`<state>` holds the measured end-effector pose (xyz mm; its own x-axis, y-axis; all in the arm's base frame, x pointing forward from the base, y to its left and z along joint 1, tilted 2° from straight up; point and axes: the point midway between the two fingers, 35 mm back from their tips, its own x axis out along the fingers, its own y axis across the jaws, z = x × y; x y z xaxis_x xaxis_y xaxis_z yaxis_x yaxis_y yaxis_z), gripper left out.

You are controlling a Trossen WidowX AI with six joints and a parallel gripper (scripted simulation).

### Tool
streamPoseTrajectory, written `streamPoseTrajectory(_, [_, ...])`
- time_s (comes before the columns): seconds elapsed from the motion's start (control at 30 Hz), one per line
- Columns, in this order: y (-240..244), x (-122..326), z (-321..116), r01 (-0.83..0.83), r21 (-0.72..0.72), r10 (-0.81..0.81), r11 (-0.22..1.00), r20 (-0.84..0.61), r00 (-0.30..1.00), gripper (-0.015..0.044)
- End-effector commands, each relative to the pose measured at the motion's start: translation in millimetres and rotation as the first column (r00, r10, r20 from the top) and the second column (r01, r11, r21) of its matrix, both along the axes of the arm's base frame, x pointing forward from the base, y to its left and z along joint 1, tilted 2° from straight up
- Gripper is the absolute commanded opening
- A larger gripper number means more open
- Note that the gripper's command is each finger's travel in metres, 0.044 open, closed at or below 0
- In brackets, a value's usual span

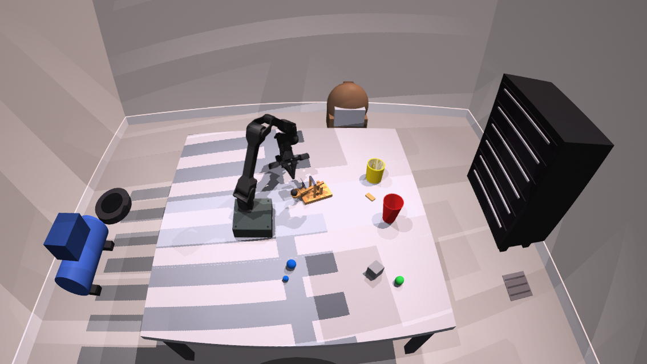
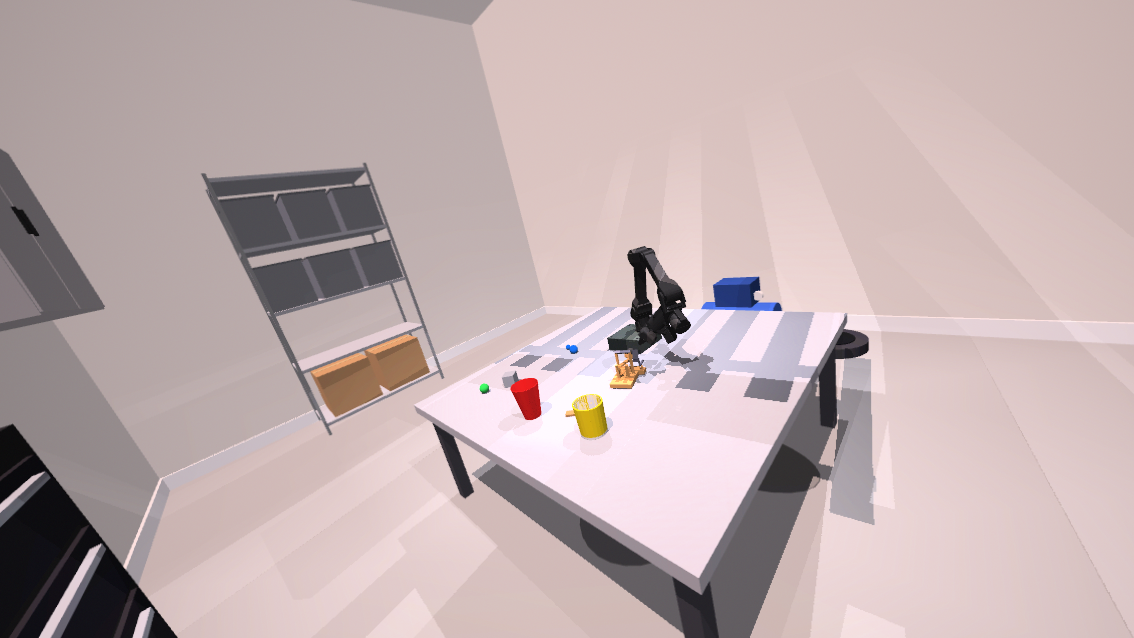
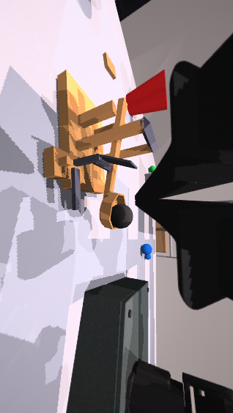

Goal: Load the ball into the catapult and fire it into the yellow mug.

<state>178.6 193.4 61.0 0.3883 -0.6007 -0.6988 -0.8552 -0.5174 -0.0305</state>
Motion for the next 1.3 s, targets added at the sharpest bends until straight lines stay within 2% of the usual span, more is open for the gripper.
streamPoseTrajectory(0.0, [-1,0,-11,-0.005,-0.018,0.005,1.000,-0.005,1.000,0.0000])
streamPoseTrajectory(1.27, [-3,-3,-71,-0.005,-0.018,0.005,1.000,-0.005,1.000,0.0000])
